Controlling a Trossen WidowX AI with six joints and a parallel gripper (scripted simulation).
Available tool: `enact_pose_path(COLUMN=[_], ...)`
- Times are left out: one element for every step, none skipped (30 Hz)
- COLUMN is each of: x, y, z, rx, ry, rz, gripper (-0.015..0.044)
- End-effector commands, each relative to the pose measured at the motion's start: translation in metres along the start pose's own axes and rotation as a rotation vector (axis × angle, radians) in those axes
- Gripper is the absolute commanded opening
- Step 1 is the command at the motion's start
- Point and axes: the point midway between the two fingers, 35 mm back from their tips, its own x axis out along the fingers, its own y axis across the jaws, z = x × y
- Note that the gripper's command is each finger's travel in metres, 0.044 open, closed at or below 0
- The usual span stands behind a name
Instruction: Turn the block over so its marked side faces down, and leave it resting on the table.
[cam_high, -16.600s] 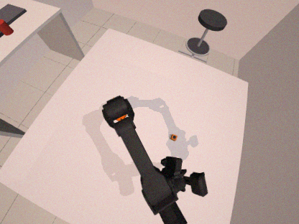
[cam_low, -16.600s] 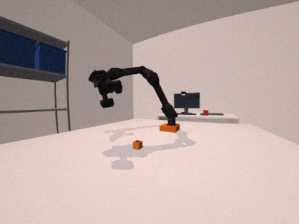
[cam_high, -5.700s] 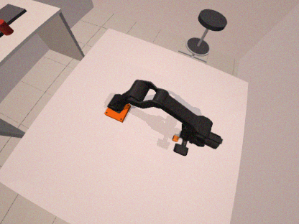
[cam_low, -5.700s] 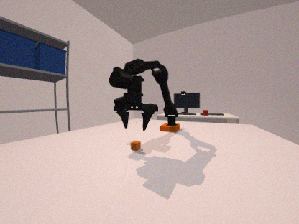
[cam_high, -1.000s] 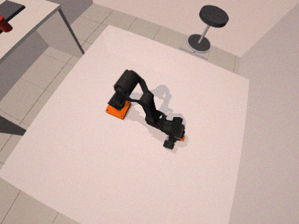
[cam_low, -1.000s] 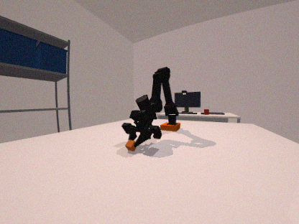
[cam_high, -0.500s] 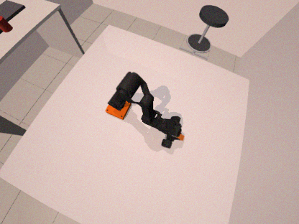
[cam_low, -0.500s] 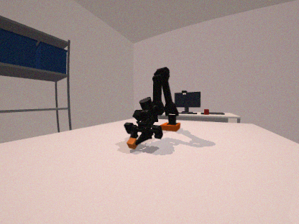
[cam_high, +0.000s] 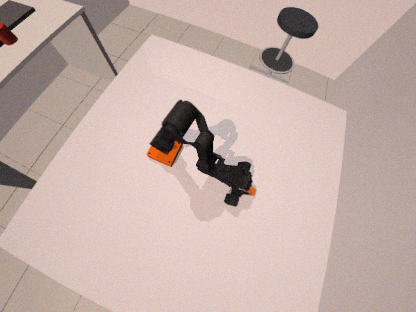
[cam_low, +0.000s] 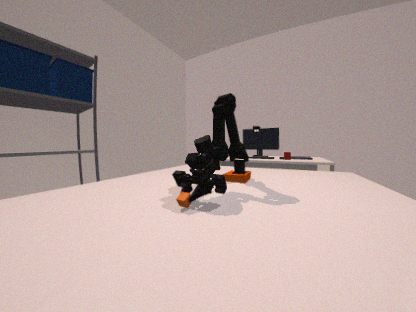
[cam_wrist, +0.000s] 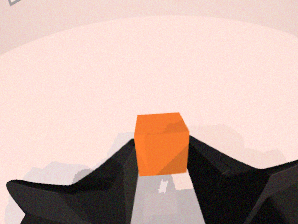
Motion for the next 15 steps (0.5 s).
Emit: enact_pose_path(x=[-0.0001, -0.0001, -0.0001, -0.0001, -0.0001, -0.0001, -0.0001, -0.0001, -0.0001, -0.0001, -0.0001, -0.0001, -0.0001, -0.0001, -0.0001], y=[0.0004, 0.0004, 0.0004, 0.0004, 0.0004, 0.0004, 0.0004, 0.0004, 0.0004, 0.0004, 0.0004, 0.0004, 0.0004, 0.0004, 0.0004], z=[0.0003, 0.0003, 0.0003, 0.0003, 0.0003, 0.0003, 0.0003, 0.0003, 0.0003, 0.0003, 0.0003, 0.0003, 0.0003, 0.0003, 0.0003], rx=[0.000, 0.000, 0.000, 0.000, 0.000, 0.000, 0.000, 0.000, 0.000, 0.000, 0.000, 0.000, 0.000, 0.000, 0.000], ry=[-0.002, -0.002, -0.002, -0.002, -0.002, -0.002, -0.002, -0.002, -0.002, -0.002, -0.002, -0.002, -0.002, -0.002, -0.002], rz=[0.003, 0.003, 0.003, 0.003, 0.003, 0.003, 0.003, 0.003, 0.003, 0.003, 0.003, 0.003, 0.003, 0.003, 0.003], gripper=[0.0210, 0.0236, 0.0263, 0.0289, 0.0315, 0.0341, 0.0368, 0.0394, 0.0420, 0.0440, 0.0440, 0.0440, 0.0440, 0.0440, 0.0440])
